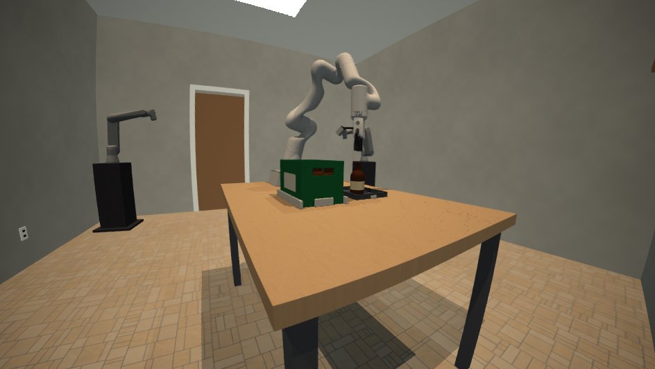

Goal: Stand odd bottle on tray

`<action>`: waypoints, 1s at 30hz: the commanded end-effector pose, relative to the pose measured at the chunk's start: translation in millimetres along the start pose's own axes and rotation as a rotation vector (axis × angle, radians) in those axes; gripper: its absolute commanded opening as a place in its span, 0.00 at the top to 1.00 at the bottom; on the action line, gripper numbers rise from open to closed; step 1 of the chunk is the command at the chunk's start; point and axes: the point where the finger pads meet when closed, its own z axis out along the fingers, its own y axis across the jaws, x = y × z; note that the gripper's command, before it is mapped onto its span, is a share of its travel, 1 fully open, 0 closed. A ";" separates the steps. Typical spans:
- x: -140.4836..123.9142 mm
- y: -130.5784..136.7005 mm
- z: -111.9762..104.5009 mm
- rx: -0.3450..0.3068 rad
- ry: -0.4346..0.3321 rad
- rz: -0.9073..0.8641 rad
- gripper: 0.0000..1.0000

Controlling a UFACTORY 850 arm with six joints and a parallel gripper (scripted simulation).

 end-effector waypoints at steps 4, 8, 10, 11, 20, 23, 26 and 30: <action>-0.7 -0.3 -9.0 0.001 -0.002 0.000 0.00; -0.7 -0.3 -9.9 0.001 -0.002 0.000 0.00; -0.7 -0.3 -10.4 0.001 -0.001 0.000 0.00; -0.7 -0.3 -10.5 0.001 -0.001 0.000 0.00; -0.7 -0.3 -10.6 0.001 -0.001 0.000 1.00; -0.7 -0.3 -10.6 0.001 -0.001 0.000 1.00; -0.7 -0.3 -10.6 0.001 -0.001 0.000 1.00; -0.7 -0.3 -10.6 0.001 -0.001 0.000 1.00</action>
